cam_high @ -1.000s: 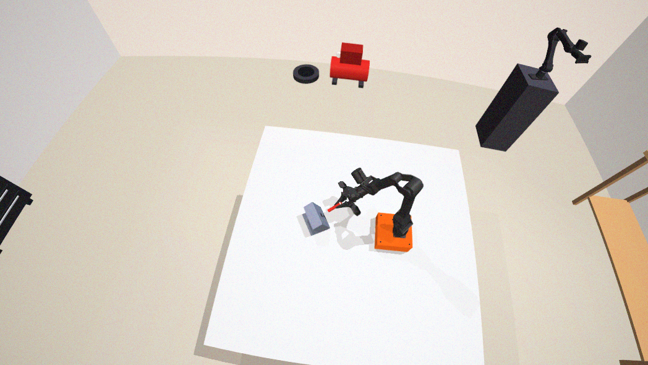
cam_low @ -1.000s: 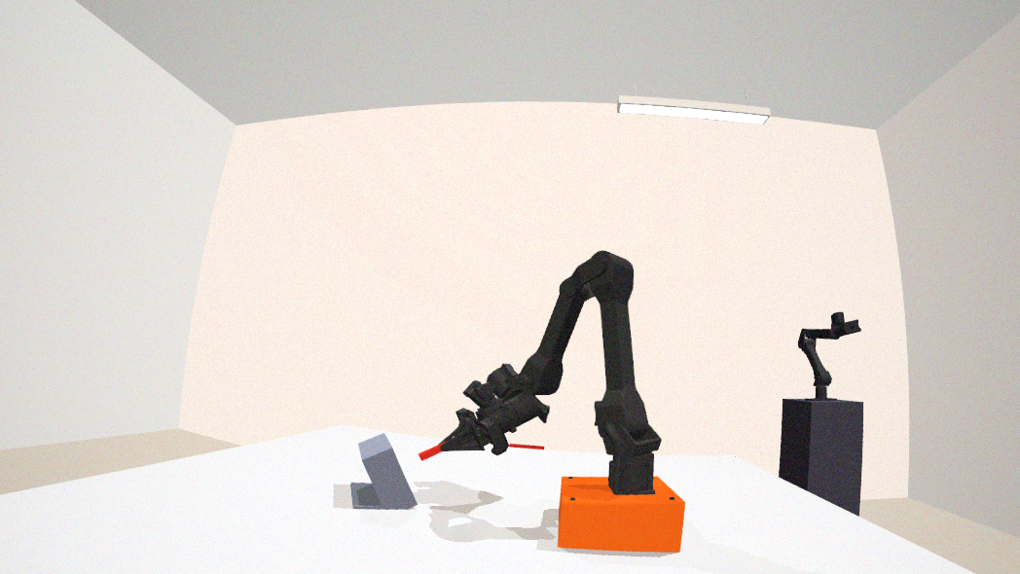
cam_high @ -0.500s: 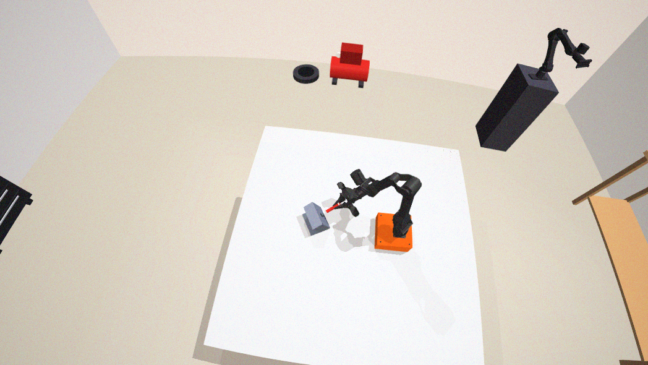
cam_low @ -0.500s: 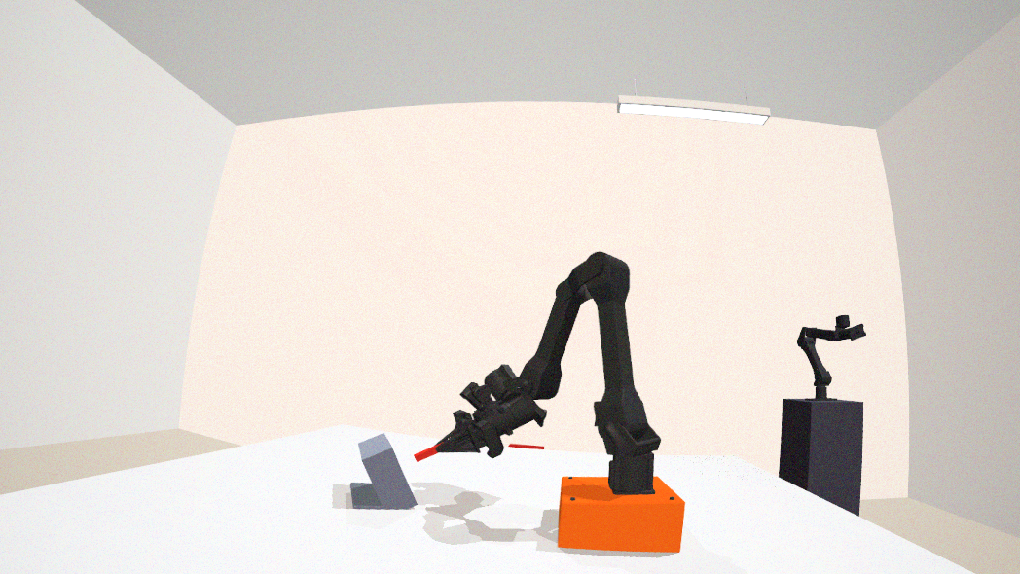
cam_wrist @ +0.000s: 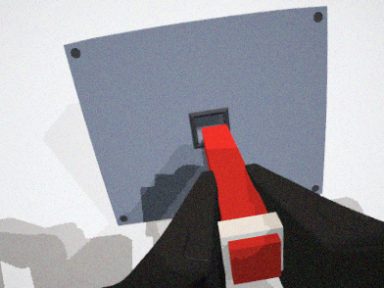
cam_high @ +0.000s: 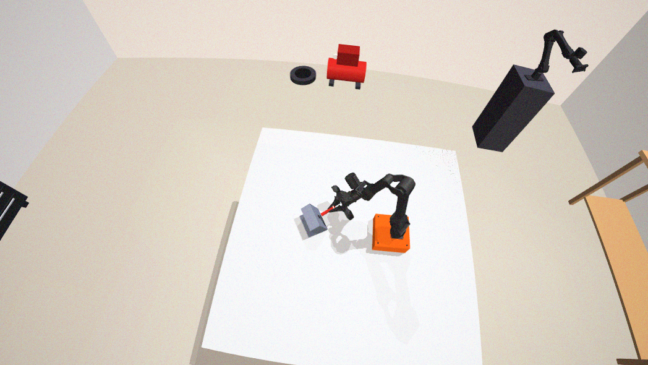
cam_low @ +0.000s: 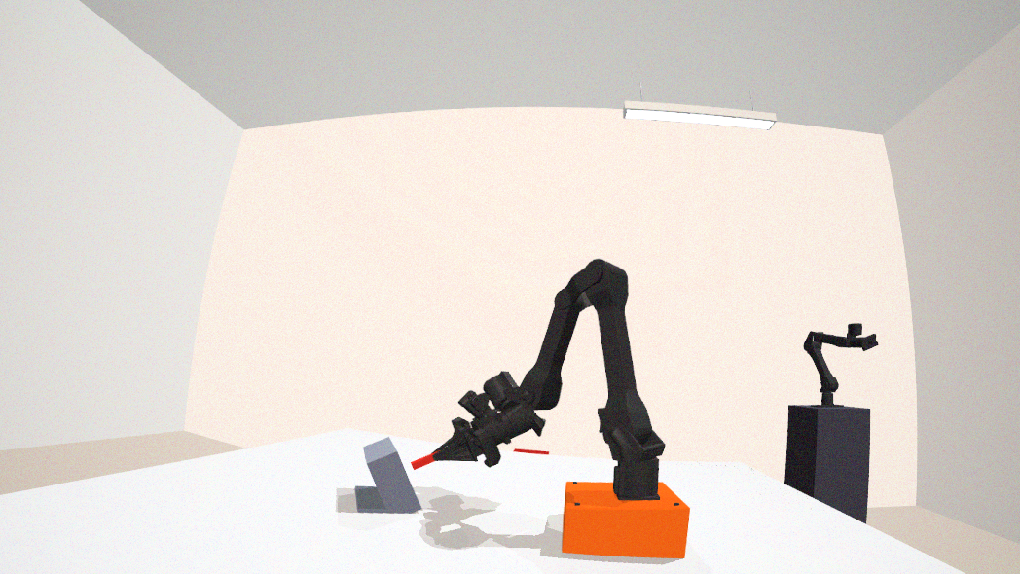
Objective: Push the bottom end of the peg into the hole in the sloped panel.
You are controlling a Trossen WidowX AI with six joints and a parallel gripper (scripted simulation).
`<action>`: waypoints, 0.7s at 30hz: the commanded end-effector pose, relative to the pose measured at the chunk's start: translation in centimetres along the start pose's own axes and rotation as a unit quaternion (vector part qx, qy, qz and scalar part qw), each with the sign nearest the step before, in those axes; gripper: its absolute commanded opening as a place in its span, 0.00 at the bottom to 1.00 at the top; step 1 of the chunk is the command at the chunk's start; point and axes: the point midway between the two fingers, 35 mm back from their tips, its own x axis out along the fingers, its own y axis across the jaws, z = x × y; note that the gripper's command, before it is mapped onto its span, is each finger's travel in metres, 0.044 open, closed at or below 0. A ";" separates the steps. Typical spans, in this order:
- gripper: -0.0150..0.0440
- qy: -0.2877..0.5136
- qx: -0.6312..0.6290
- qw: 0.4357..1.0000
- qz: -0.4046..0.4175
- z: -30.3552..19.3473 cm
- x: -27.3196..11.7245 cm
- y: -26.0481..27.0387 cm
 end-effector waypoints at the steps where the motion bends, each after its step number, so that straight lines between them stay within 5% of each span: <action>1: 0.25 0.001 0.003 1.000 0.000 -0.1 0.6 0.0; 21: 0.25 0.000 0.000 1.000 0.000 0.0 0.6 0.1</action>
